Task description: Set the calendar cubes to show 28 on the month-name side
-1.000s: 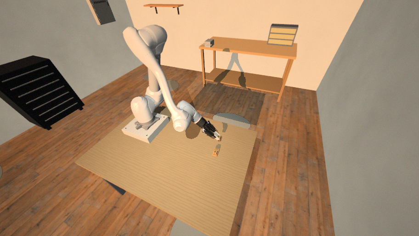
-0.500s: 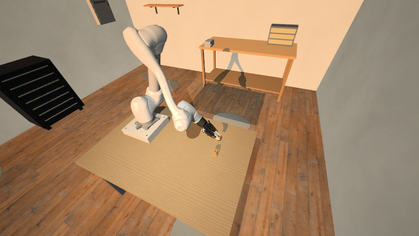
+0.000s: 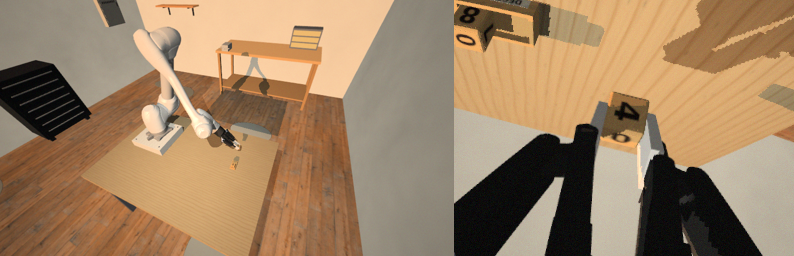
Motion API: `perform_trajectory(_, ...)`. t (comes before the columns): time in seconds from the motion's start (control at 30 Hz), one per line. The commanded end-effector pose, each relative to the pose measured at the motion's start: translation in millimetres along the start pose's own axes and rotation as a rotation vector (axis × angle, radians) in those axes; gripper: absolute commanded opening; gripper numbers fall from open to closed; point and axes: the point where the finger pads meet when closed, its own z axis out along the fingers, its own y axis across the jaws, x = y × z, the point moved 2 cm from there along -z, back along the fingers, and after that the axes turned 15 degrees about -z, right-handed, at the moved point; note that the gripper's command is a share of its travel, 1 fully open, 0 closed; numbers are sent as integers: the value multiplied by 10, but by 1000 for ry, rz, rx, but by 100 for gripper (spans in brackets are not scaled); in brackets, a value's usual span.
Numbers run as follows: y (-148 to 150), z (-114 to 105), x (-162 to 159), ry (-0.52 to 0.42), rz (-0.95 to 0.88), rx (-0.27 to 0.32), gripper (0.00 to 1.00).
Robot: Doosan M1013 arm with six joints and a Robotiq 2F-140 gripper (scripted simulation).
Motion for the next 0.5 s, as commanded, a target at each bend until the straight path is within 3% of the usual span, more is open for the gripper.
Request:
perform_trajectory(0.0,15,-1,-71,-1,2,-20,24)
perform_trajectory(0.47,245,10,-114,52,8,-112,24)
